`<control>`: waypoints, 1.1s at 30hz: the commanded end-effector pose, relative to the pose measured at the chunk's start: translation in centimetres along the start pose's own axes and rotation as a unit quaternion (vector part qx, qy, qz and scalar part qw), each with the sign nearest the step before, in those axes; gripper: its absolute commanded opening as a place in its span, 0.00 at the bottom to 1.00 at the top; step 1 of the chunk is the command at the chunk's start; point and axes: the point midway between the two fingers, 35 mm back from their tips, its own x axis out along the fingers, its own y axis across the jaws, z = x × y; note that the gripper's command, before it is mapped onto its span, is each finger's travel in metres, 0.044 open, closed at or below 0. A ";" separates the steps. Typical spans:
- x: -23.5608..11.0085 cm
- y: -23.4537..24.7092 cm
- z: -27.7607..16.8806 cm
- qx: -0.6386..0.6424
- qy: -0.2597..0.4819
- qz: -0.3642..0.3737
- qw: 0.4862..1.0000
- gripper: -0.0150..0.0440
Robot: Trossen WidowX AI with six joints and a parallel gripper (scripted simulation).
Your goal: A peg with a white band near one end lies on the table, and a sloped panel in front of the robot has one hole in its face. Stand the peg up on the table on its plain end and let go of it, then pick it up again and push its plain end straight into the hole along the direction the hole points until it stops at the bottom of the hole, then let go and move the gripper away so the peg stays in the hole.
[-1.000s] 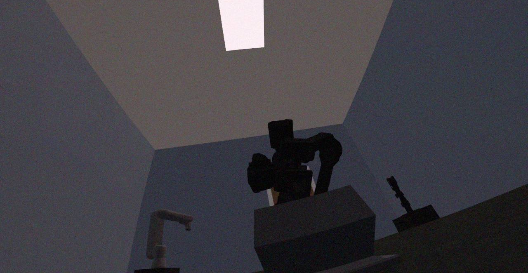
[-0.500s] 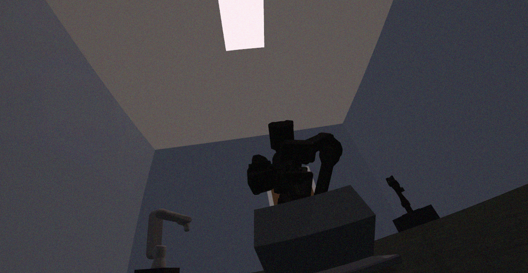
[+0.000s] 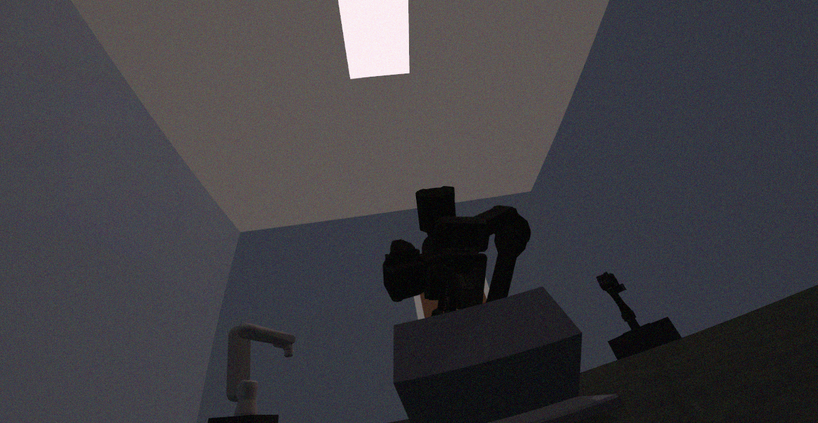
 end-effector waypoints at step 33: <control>-6.3 0.0 0.7 0.005 -0.006 -0.006 1.000 1.00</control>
